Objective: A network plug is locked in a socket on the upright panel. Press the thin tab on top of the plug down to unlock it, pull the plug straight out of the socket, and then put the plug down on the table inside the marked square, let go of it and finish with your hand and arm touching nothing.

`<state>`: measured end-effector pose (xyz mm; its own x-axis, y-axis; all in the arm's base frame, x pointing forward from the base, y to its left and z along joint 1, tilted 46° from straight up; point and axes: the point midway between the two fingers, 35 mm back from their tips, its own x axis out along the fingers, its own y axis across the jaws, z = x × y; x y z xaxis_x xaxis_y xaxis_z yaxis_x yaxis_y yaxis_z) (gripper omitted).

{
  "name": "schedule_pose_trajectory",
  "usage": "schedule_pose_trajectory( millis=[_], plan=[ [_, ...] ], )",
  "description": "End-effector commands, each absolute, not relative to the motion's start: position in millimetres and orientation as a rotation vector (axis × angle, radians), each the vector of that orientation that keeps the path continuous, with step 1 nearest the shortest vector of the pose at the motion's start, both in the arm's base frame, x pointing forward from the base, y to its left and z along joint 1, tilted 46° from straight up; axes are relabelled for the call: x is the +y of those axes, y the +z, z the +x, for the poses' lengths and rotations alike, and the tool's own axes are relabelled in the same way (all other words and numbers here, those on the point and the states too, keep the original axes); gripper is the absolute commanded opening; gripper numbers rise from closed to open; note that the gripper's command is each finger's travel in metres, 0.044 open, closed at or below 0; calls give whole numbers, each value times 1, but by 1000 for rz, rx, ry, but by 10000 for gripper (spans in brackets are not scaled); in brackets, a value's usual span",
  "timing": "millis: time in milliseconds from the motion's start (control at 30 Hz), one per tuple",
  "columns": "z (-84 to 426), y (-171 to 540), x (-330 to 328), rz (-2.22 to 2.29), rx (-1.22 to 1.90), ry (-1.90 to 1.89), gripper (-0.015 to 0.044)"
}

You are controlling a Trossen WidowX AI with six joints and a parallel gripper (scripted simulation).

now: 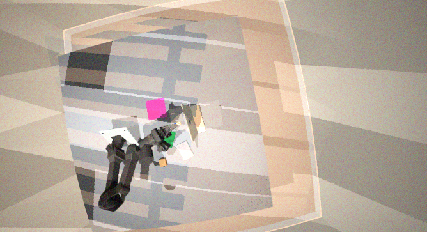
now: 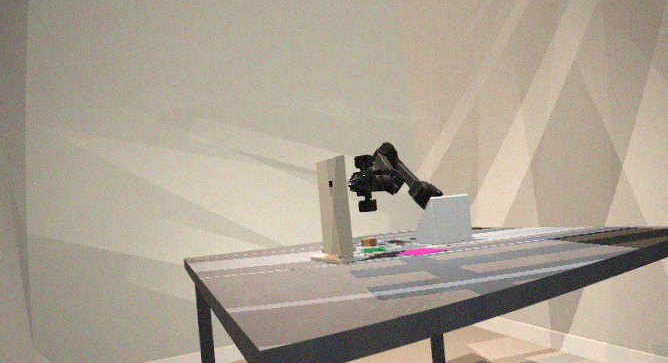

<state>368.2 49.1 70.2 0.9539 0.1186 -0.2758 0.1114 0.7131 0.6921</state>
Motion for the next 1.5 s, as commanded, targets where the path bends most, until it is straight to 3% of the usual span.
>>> schedule_pose_trajectory(
  millis=[0,1467],
  plan=[
    [365,71,49,785,308,2,0],
    [346,82,66,783,315,3,0]
  ],
)
